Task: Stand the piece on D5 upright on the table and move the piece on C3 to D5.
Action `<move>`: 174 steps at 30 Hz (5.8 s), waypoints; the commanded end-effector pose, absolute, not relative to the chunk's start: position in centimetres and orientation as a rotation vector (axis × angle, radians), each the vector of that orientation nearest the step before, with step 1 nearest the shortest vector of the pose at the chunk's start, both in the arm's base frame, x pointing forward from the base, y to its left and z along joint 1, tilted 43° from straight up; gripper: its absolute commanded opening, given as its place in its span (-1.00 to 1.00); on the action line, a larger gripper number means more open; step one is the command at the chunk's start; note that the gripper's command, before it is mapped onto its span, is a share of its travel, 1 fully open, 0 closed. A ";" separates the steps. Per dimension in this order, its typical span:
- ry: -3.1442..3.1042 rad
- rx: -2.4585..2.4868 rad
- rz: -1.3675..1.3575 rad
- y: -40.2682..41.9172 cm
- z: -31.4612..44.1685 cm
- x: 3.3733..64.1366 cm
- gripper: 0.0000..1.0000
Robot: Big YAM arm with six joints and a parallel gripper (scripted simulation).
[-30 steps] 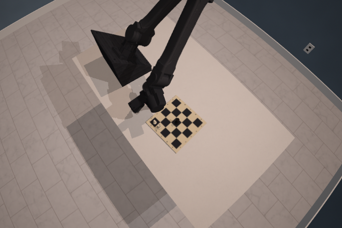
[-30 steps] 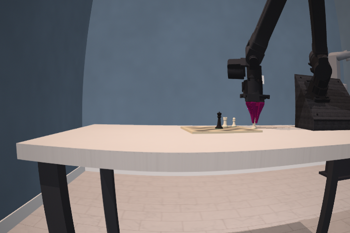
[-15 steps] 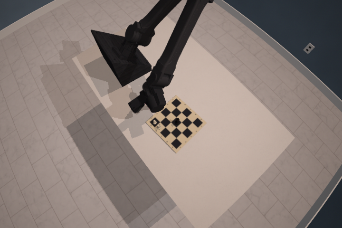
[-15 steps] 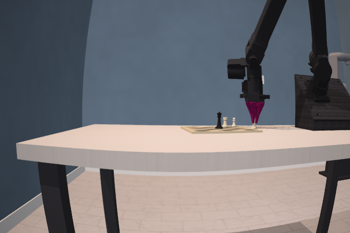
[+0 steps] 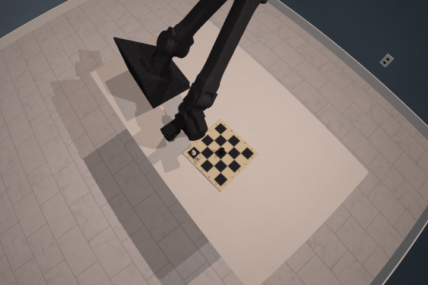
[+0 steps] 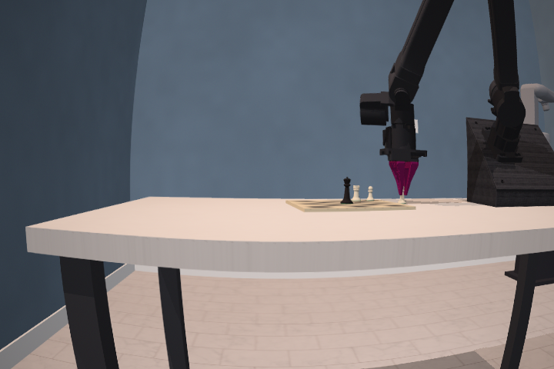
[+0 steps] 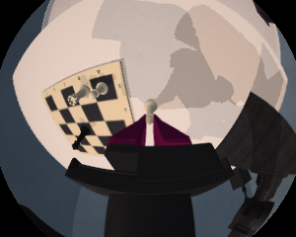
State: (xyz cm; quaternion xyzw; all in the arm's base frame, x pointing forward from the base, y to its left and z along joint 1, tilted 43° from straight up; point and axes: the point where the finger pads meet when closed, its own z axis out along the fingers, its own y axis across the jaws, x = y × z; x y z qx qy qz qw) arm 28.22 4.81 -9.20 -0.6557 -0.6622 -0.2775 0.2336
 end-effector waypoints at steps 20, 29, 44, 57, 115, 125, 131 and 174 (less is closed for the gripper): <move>-1.831 -1.786 -0.762 5.4 -8.9 28.1 -1.00; -1.830 -1.783 -0.759 5.4 -9.0 28.1 -1.00; -1.831 -1.783 -0.760 5.4 -9.0 28.3 -1.00; -1.830 -1.784 -0.760 5.4 -9.0 28.3 -1.00; -1.821 -1.785 -0.752 5.5 -9.5 28.0 -0.86; -1.822 -1.784 -0.752 5.5 -9.5 28.0 -0.43; -1.822 -1.784 -0.752 5.5 -9.5 28.0 -0.29; -1.867 -1.806 -0.792 -2.3 -1.9 29.7 1.00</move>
